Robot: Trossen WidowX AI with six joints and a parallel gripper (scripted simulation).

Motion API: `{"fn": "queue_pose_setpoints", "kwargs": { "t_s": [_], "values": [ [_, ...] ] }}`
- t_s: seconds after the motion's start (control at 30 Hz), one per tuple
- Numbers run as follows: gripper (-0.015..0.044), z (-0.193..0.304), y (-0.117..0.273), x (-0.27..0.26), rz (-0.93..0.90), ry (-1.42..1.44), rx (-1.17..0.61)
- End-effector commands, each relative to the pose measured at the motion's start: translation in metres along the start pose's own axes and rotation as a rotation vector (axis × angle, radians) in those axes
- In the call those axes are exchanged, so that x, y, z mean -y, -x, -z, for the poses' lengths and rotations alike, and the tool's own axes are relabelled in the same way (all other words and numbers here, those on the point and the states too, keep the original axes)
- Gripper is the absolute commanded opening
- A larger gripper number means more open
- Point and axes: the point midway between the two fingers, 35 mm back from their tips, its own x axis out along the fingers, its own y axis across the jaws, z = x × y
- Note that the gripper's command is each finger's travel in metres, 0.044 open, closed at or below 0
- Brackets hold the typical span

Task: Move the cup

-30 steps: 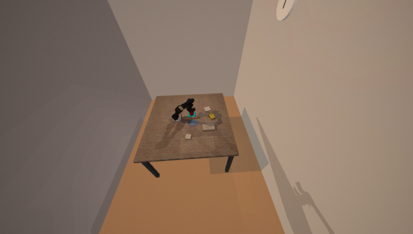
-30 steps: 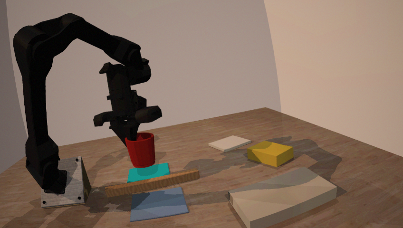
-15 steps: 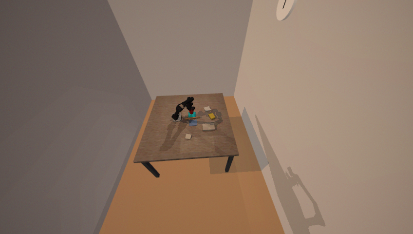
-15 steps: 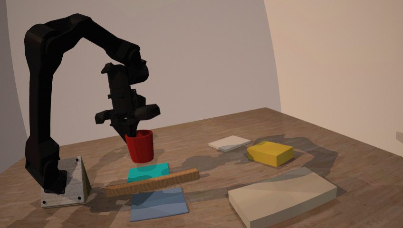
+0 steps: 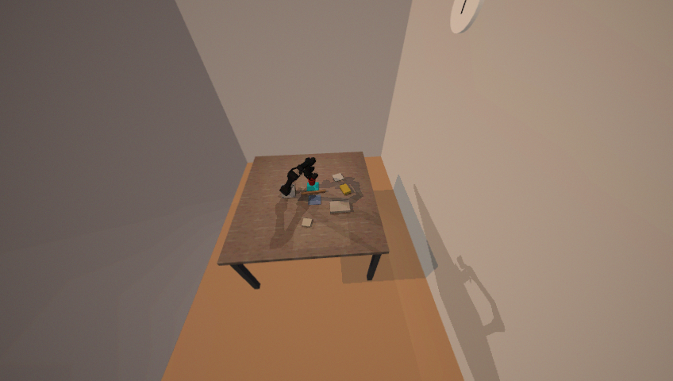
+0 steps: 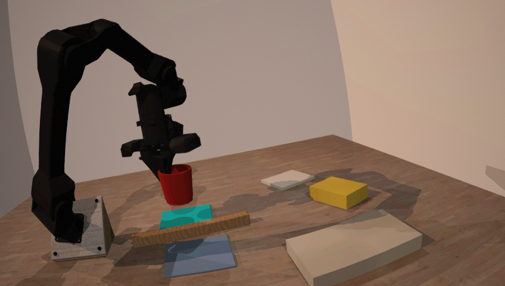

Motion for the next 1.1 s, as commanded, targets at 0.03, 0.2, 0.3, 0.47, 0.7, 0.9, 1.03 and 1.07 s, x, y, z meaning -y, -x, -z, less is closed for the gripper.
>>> {"fn": "queue_pose_setpoints", "kwargs": {
  "t_s": [0.03, 0.2, 0.3, 0.47, 0.7, 0.9, 1.03, 1.07],
  "values": [
    [0.0, 0.0, -0.007, -0.001, 0.003, 0.007, -0.005],
    [0.0, 0.0, -0.014, -0.001, 0.003, 0.006, -0.005],
    [0.0, -0.001, -0.019, -0.001, 0.003, 0.006, -0.005],
    [0.0, -0.001, -0.026, -0.001, 0.003, 0.006, -0.005],
    [0.0, 0.0, -0.035, -0.001, 0.004, 0.006, -0.006],
    [0.0, 0.0, -0.036, -0.001, -0.001, 0.0, -0.003],
    [0.0, 0.0, -0.036, -0.001, -0.001, 0.0, -0.003],
    [0.0, 0.0, -0.036, -0.001, -0.001, 0.0, -0.003]
  ]
}}
